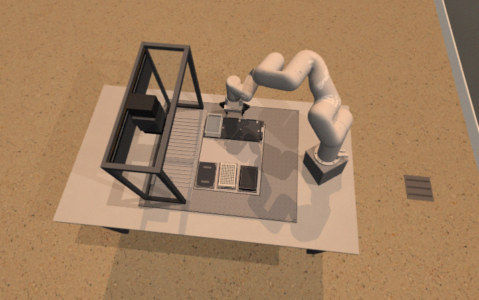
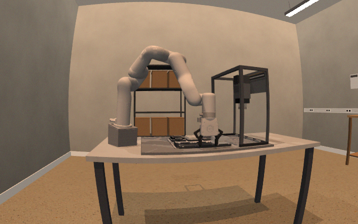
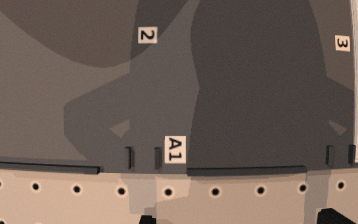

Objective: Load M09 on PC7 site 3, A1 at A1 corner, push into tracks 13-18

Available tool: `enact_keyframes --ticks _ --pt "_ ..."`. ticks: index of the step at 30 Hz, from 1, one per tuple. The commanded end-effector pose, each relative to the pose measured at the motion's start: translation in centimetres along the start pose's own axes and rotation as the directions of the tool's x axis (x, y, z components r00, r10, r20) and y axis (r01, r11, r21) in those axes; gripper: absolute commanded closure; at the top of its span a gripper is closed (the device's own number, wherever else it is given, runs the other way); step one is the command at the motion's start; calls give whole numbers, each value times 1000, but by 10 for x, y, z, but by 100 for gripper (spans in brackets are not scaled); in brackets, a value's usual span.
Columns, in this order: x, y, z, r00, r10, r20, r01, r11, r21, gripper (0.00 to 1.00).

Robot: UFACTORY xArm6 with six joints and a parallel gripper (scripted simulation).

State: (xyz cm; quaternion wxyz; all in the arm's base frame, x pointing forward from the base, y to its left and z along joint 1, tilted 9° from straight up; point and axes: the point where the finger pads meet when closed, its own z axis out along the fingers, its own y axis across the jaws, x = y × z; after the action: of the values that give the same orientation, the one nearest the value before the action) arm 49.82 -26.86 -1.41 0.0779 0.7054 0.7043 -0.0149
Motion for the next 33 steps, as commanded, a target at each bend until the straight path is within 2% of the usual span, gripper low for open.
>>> enact_keyframes --ticks 1,33 --pt "-1 2 1 1000 0 2 0 1000 -4 0" --pt "5 2 6 1000 0 2 0 1000 -4 0"
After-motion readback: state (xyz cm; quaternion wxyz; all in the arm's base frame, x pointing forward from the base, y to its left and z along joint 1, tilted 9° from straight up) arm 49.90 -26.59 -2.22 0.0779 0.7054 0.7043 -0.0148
